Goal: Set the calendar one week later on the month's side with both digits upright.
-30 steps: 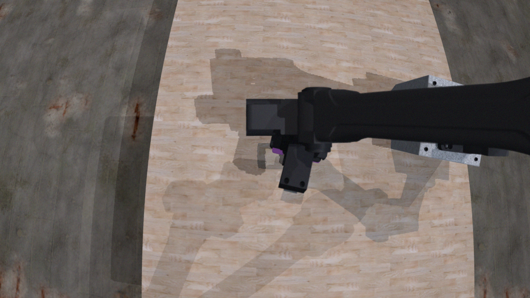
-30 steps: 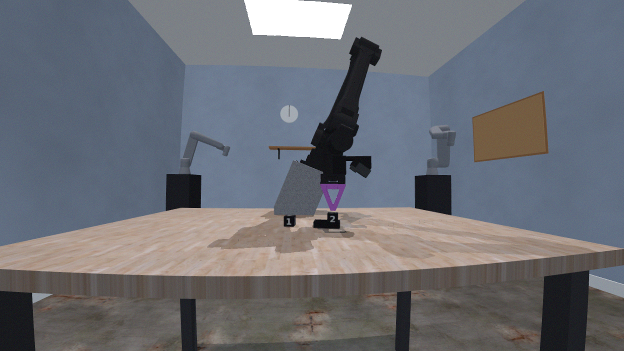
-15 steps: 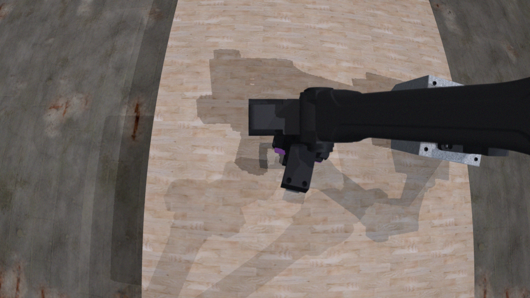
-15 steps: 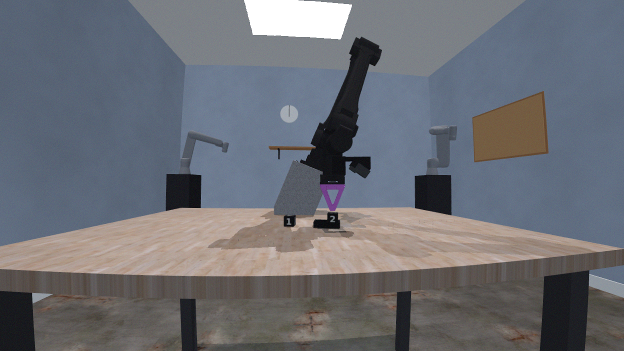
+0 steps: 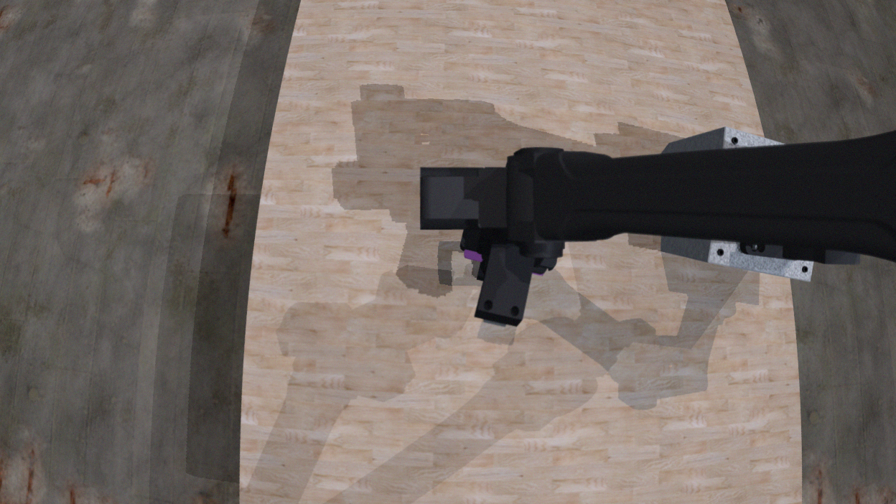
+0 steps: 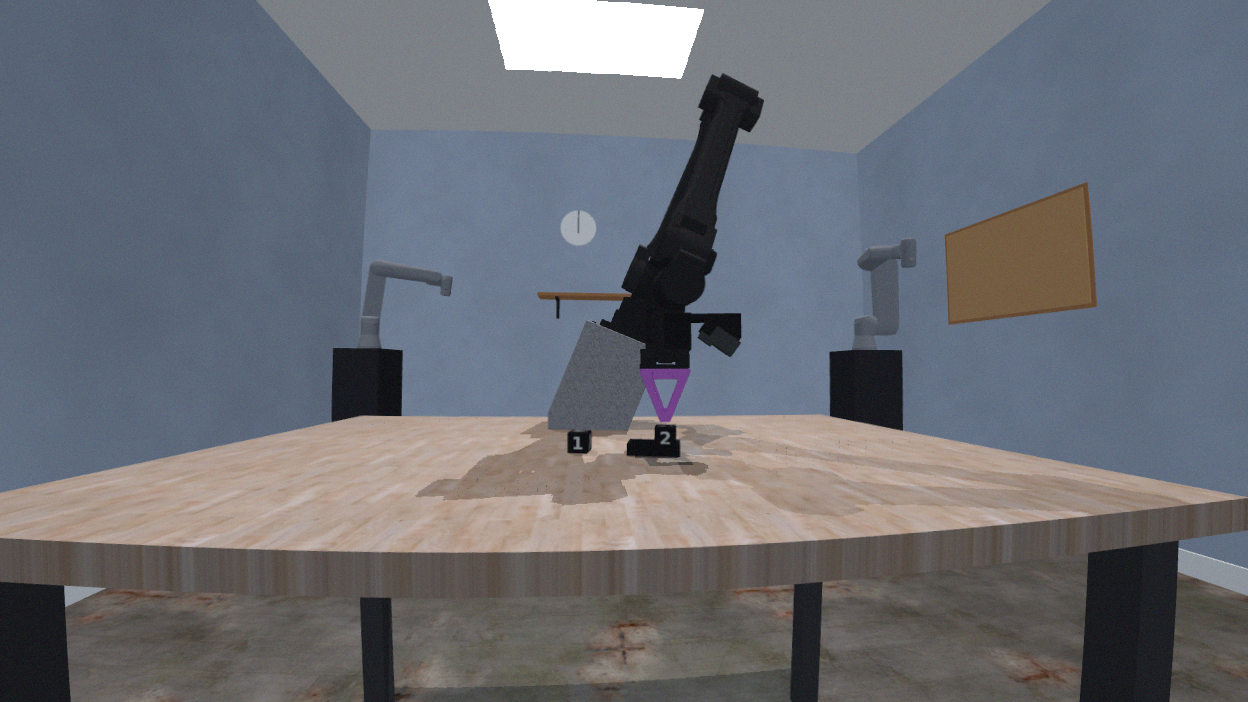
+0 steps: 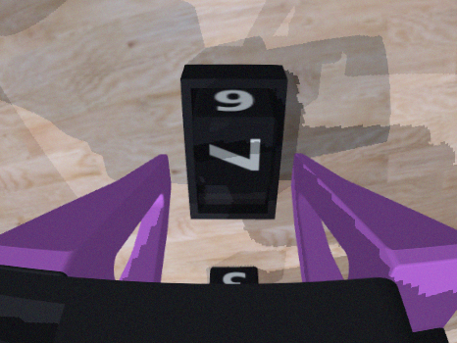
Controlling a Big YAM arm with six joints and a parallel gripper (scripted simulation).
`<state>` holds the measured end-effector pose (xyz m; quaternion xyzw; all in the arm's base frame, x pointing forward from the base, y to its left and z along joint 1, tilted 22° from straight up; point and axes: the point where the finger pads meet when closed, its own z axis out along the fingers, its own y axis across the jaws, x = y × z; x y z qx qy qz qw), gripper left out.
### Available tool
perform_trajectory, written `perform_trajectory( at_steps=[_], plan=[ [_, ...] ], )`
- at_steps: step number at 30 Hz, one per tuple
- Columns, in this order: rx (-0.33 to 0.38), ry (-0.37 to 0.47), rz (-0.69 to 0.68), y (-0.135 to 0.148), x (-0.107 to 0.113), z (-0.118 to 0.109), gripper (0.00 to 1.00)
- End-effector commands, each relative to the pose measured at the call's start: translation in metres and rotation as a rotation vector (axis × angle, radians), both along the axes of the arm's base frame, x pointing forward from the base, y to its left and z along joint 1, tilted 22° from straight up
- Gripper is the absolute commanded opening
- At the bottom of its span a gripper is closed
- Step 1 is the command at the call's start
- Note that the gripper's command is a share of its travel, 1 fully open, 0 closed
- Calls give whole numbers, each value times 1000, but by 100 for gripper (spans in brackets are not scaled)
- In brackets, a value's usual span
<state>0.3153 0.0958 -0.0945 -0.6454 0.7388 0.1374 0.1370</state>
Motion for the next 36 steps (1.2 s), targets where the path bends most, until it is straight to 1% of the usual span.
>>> perform_trajectory(
  at_steps=[1, 19, 26, 36],
  plan=[
    [1, -14, -11, 1, 2, 4, 45],
    [1, -11, -10, 1, 1, 3, 45],
    [1, -11, -9, 2, 6, 4, 45],
    [1, -11, -8, 2, 7, 4, 45]
  ],
)
